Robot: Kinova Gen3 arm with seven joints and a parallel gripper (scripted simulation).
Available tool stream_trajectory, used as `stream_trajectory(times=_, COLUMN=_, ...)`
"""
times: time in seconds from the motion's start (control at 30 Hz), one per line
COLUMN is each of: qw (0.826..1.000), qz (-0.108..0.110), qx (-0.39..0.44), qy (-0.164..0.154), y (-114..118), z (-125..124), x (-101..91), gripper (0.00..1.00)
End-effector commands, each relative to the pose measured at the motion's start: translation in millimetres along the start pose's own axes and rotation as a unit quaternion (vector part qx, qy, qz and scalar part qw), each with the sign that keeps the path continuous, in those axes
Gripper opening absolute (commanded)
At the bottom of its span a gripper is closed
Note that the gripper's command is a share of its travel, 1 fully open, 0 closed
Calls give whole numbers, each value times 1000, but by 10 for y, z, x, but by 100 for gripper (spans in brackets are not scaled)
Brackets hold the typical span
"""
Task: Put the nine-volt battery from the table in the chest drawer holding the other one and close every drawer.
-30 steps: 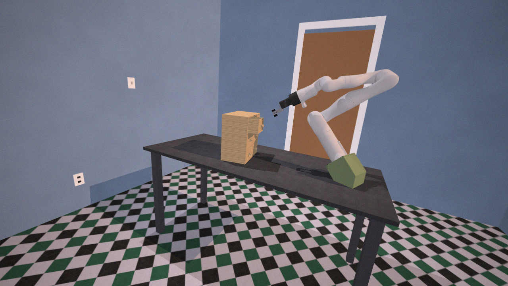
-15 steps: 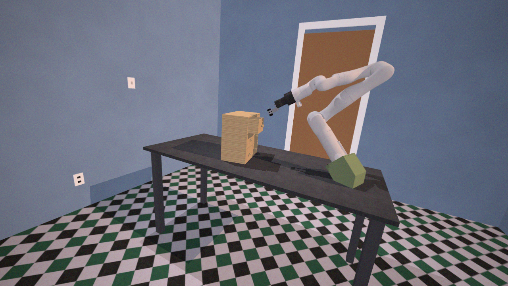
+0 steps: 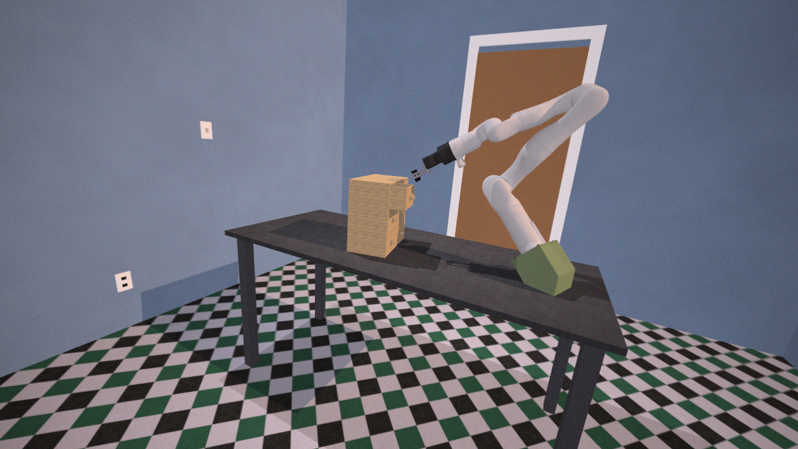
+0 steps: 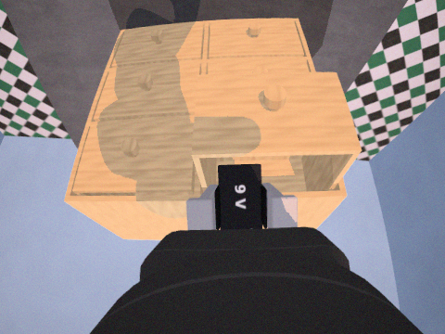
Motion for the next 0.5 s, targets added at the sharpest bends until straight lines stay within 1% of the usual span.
stream_trajectory(times=0.0, qw=1000, qz=-4, qx=2, qy=8, y=-10, z=14, x=92, gripper=51)
stream_trajectory(times=0.33, qw=1000, qz=-3, qx=2, qy=8, y=10, z=149, x=321, gripper=51)
stream_trajectory(times=0.47, qw=1000, qz=-3, qx=2, qy=7, y=10, z=157, x=340, gripper=51)
Point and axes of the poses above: the point where the finger pads meet when closed, its own x axis out along the fingers, its own y axis across the jaws, z = x × y, the point moved 10 cm from there along -x, back along the fingers, and after that the axes turned 9 degrees about x, right-handed, at the moved point
